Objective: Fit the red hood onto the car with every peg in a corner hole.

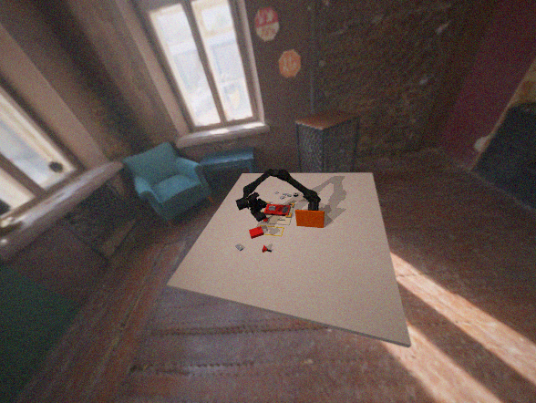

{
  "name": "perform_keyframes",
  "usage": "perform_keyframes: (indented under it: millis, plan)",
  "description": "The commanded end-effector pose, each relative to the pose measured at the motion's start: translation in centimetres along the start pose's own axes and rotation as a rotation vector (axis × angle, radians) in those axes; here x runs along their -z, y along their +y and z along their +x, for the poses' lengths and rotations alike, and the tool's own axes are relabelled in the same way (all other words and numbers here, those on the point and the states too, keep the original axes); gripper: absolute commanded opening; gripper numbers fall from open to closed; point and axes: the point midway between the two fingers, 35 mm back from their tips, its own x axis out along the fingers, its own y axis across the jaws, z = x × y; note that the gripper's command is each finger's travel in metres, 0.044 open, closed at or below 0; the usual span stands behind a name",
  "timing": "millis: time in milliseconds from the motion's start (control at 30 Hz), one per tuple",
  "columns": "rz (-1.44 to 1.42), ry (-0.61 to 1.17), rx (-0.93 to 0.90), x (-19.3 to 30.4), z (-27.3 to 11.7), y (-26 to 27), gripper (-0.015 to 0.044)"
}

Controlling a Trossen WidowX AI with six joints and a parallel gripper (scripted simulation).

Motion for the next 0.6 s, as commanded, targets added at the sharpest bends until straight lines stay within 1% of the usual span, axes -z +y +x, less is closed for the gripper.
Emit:
perform_keyframes:
  millis: [0, 300, 367, 567]
  plan:
    - [-0.004, 0.002, -0.001, 0.07, 0.0, -0.04, 0.0]
    - [-0.004, 0.002, -0.001, 0.07, 0.0, -0.04, 0.0]
    - [-0.064, 0.002, -0.001, 0.14, 0.09, -0.02, 0.0053]
    - [-0.59, 0.0, 0.0, 0.8, 0.89, 0.2, 0.021]
